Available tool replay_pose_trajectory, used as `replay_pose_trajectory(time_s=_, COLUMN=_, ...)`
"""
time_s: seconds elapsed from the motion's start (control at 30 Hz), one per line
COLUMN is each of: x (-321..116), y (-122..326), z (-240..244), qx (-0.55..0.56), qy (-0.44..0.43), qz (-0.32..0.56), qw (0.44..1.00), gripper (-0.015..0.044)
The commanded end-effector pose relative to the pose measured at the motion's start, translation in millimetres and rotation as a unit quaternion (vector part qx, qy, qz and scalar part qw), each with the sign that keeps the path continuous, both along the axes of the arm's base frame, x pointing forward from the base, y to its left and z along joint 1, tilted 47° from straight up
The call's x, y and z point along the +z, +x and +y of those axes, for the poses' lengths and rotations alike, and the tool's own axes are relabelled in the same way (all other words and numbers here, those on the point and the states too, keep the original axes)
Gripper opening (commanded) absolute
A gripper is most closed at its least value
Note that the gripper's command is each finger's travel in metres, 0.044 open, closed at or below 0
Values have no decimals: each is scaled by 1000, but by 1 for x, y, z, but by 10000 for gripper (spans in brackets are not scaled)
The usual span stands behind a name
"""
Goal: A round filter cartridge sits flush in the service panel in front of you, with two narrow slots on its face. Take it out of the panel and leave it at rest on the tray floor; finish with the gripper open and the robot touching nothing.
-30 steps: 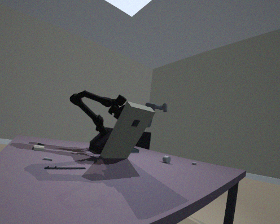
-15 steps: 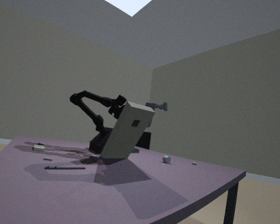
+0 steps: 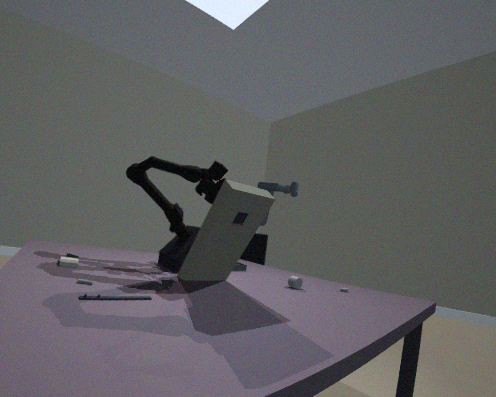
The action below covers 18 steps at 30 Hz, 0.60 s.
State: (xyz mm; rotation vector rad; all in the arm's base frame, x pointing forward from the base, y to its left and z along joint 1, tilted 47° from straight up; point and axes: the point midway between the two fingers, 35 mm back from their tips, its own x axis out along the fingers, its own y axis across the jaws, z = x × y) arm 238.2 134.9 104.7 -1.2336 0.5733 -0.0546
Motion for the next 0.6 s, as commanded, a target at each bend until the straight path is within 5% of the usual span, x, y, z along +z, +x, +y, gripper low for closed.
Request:
replay_pose_trajectory(time_s=0.0, x=26, y=15, z=26, qx=-1, qy=7, qz=-7, qw=1000, gripper=112)
replay_pose_trajectory(time_s=0.23, x=27, y=16, z=27, qx=-1, qy=7, qz=-7, qw=1000, gripper=112)
replay_pose_trajectory(time_s=0.57, x=77, y=8, z=81, qx=0, qy=8, qz=-4, qw=1000, gripper=375)
